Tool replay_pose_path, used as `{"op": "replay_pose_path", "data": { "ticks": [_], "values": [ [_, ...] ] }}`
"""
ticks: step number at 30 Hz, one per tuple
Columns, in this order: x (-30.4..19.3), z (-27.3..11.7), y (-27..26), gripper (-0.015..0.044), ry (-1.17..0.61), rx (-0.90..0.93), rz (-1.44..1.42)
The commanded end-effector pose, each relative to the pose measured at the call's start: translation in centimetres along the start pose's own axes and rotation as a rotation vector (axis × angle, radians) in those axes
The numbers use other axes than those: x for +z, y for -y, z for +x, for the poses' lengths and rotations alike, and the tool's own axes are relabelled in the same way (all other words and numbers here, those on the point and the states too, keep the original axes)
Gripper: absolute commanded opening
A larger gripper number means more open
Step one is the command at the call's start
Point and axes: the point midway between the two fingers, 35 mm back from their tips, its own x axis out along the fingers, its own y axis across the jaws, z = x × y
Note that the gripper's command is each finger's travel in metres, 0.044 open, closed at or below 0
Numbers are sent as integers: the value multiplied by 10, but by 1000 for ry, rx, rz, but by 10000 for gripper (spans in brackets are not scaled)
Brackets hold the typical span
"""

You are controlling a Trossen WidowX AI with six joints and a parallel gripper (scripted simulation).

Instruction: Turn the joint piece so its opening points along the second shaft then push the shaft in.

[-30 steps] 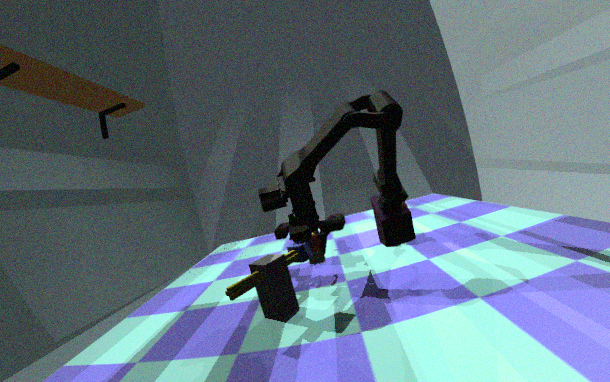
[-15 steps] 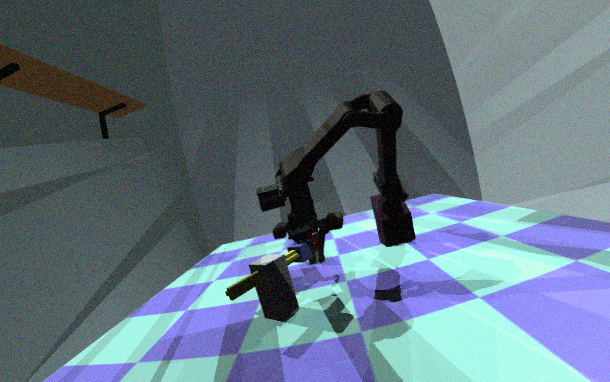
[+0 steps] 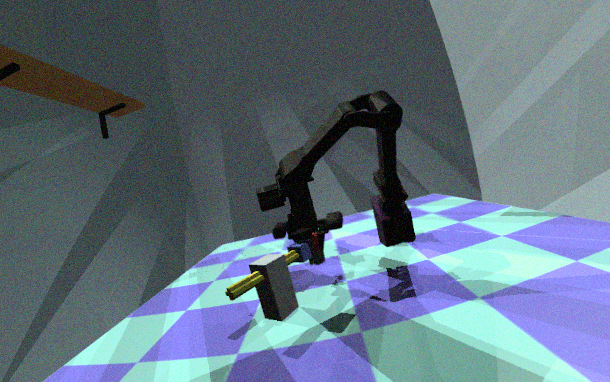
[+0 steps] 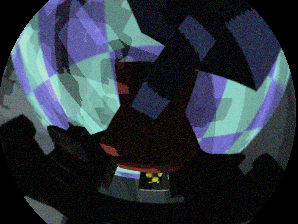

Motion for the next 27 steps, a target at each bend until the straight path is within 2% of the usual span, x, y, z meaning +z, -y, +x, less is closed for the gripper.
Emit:
{"op": "replay_pose_path", "data": {
  "ticks": [1,24,27],
  "values": [
    [0,0,1,0,-5,-3,-11],
    [0,0,0,0,-3,-2,-4],
    [0,0,0,79,-3,-2,-4]
  ]
}}
